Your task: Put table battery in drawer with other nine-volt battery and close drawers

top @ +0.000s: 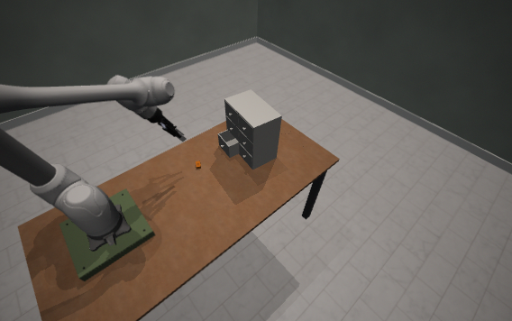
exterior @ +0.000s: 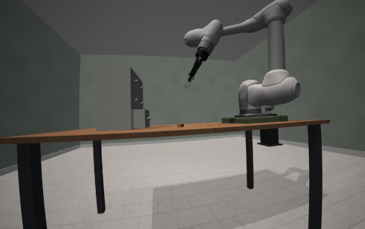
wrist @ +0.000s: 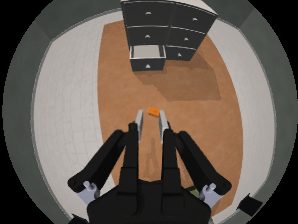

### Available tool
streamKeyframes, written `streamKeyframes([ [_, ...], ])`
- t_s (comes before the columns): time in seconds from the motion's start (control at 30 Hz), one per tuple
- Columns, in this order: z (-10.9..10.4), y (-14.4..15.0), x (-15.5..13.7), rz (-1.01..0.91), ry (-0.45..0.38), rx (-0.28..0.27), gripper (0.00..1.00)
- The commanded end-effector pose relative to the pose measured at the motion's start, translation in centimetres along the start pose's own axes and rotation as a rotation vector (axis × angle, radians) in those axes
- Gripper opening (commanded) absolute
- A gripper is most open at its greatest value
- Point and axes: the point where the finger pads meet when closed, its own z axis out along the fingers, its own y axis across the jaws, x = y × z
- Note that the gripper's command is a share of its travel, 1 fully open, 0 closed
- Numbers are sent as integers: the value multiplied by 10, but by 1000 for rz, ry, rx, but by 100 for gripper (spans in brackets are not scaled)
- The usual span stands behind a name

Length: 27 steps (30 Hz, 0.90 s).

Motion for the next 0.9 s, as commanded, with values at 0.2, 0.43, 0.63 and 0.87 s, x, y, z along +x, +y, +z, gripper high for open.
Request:
streamKeyframes([
  [0.2, 3, 10, 6, -69, -495, 60, 20],
  [0.43, 3, 10, 6, -70, -503, 61, 20],
  [0.63, 3, 10, 6, -70, -503, 61, 20],
  [0.87, 3, 10, 6, -70, -503, 61, 20],
])
